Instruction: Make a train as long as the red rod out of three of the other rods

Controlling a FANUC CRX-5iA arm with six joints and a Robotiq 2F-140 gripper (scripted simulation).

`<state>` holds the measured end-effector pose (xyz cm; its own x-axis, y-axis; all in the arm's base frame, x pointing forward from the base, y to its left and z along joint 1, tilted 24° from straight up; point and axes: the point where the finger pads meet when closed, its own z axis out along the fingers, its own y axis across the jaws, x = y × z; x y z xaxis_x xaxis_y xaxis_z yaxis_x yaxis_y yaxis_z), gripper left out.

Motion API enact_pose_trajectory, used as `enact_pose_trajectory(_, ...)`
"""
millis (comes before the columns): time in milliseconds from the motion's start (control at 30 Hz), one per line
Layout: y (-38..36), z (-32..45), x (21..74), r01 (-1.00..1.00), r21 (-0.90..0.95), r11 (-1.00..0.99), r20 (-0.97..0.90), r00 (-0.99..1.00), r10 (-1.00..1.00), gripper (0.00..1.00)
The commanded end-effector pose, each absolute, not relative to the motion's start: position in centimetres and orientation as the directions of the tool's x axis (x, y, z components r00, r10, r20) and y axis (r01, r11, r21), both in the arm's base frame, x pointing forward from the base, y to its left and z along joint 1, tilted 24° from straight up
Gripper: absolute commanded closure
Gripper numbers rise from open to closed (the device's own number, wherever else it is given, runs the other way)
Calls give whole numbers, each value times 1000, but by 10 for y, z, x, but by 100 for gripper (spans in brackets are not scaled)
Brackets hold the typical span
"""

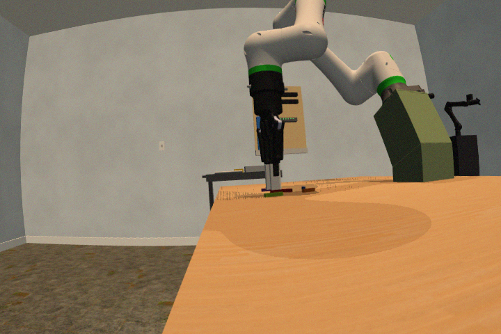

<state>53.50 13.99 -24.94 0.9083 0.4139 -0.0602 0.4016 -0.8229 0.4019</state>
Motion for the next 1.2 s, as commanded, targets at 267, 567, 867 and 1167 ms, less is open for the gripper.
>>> enact_pose_trajectory(267,140,-249,535,402,402,-823,-60,908,414,85)
enact_pose_trajectory(567,139,-252,535,402,402,-823,-60,908,414,85)
enact_pose_trajectory(867,136,-260,536,402,402,-823,-60,908,414,85)
enact_pose_trajectory(1167,134,-264,537,402,402,-823,-60,908,414,85)
